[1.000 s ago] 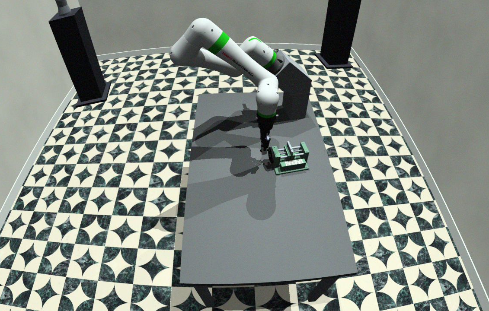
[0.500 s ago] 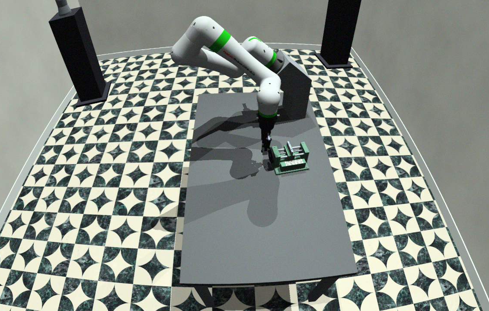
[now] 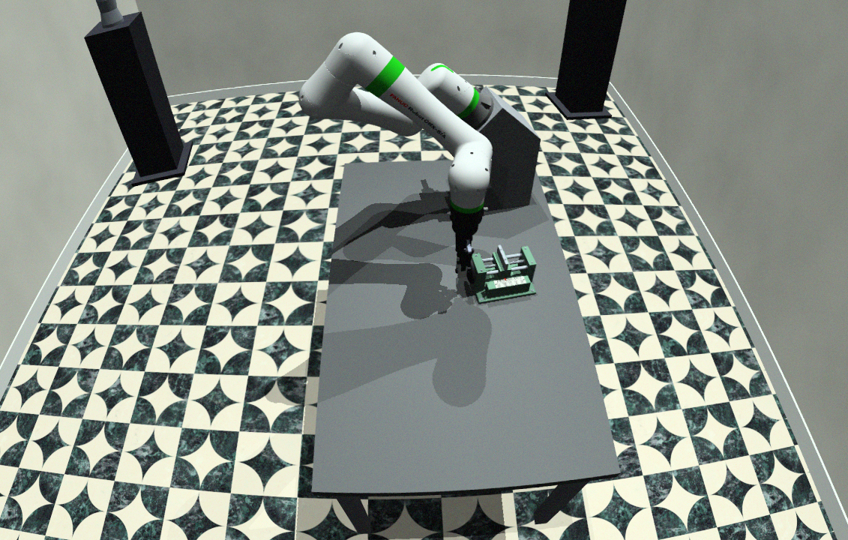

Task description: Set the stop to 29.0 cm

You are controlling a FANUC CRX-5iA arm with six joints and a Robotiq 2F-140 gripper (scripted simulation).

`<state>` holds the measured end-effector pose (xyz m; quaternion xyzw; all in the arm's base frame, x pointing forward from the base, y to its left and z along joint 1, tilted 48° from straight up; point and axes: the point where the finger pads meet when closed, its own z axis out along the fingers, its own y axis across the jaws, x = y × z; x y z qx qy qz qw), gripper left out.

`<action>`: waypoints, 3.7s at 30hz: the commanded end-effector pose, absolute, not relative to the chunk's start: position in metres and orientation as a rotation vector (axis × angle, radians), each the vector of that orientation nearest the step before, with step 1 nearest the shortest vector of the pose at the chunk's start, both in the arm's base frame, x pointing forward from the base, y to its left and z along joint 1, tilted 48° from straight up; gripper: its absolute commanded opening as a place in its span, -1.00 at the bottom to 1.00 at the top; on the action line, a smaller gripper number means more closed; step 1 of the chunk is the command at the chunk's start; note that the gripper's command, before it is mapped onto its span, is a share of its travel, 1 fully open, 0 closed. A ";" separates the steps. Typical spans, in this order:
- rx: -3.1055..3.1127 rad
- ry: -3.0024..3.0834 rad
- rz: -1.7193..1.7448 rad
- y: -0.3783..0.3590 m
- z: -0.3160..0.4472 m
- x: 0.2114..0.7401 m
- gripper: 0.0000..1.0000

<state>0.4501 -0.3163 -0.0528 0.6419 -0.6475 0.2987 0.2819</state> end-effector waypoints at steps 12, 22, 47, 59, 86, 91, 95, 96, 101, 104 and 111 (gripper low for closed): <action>1.719 -1.734 0.799 -0.338 -0.072 0.463 -0.92; 1.719 -1.734 0.799 -0.350 -0.083 0.457 -0.92; 1.719 -1.735 0.799 -0.350 -0.084 0.405 -0.92; 1.719 -1.735 0.799 -0.335 -0.070 0.398 -0.92; 1.719 -1.735 0.799 -0.311 -0.049 0.424 -0.92; 1.719 -1.735 0.799 -0.311 -0.049 0.435 -0.92; 1.719 -1.735 0.799 -0.313 -0.051 0.444 -0.92; 1.719 -1.735 0.799 -0.314 -0.051 0.446 -0.92; 1.719 -1.735 0.799 -0.318 -0.054 0.453 -0.92; 1.719 -1.735 0.799 -0.320 -0.056 0.456 -0.92; 1.719 -1.735 0.799 -0.330 -0.065 0.462 -0.92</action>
